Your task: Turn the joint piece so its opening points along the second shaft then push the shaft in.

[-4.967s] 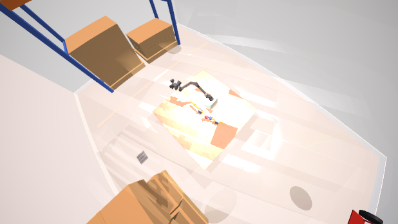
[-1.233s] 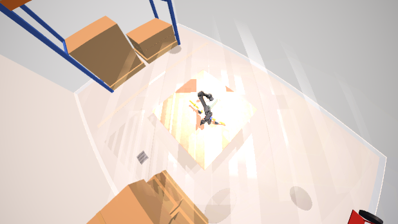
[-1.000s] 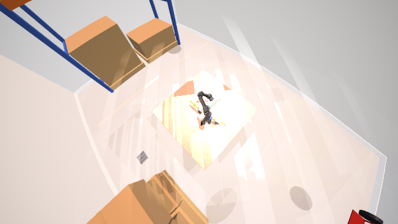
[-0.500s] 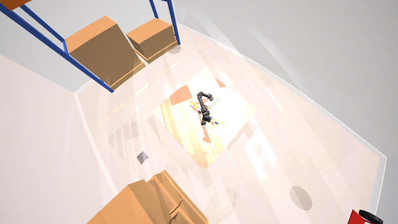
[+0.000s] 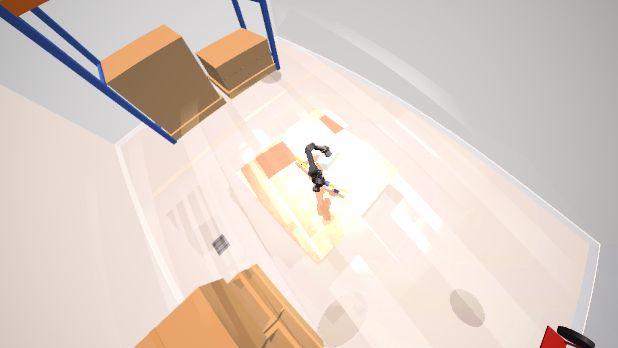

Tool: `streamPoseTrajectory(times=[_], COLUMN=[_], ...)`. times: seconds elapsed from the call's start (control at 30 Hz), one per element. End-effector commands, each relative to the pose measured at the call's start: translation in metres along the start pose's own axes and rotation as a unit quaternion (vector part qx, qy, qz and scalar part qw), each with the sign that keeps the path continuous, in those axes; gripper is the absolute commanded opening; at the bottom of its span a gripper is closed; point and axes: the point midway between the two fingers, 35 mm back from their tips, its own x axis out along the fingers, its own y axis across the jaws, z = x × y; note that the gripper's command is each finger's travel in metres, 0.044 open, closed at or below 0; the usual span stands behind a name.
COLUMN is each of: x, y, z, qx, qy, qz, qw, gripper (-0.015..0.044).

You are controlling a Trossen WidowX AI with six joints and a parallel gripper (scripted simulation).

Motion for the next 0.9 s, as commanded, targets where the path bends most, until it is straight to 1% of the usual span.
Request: streamPoseTrajectory(times=[0.0,0.27,0.47,0.87], x=[-0.004,-0.015,-0.015,0.024], y=[0.012,0.038,0.040,0.046], z=[-0.004,-0.013,-0.014,-0.003], qx=[-0.041,-0.113,-0.119,-0.119], qy=[-0.021,-0.057,-0.060,-0.060], qz=[0.027,0.079,0.084,0.083], qw=[0.999,0.989,0.987,0.988], gripper=[0.0440,0.0440,0.0440,0.0440])
